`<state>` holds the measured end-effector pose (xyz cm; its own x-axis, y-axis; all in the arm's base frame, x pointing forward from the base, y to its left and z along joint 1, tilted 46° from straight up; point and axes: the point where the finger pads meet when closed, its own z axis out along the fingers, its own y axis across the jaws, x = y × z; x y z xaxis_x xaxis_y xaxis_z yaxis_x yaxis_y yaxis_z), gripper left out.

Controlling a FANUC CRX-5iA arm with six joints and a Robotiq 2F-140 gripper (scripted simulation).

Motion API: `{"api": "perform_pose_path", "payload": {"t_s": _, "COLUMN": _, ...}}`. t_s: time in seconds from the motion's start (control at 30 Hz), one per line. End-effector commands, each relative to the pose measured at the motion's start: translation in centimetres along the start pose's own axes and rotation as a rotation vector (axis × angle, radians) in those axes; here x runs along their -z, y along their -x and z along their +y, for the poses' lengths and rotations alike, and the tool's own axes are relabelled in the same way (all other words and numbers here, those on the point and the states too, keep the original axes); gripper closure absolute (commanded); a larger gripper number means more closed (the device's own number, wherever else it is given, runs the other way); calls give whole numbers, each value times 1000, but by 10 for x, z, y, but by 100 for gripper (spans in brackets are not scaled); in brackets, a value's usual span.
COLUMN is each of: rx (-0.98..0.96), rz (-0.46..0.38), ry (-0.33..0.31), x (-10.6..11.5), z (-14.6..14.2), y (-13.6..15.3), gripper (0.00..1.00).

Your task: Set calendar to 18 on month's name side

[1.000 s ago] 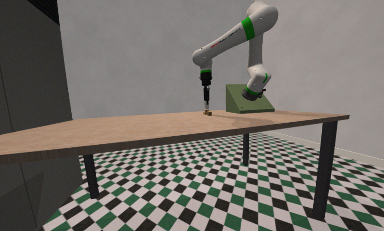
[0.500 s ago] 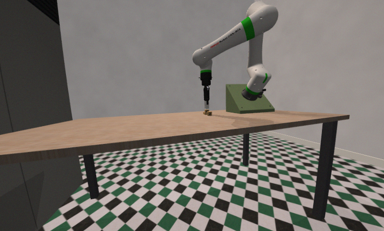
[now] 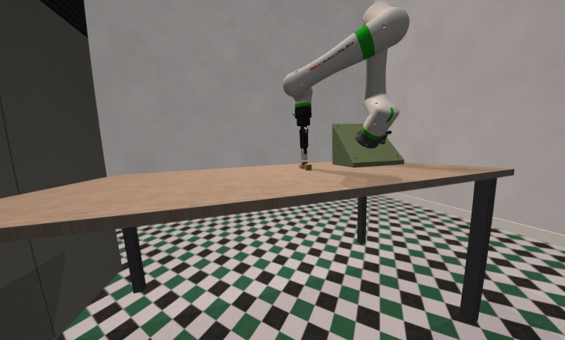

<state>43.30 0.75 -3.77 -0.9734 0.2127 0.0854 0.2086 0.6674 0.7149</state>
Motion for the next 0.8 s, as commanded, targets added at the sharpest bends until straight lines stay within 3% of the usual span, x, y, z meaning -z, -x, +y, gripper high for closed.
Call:
{"api": "perform_pose_path", "payload": {"t_s": 0.0, "rx": 0, "rz": 0, "ry": 0, "x": -1, "z": 0, "y": 0, "gripper": 71}}
{"api": "perform_pose_path", "payload": {"t_s": 0.77, "rx": 0, "rz": 0, "ry": 0, "x": -29, "z": 0, "y": 0, "gripper": 71}}
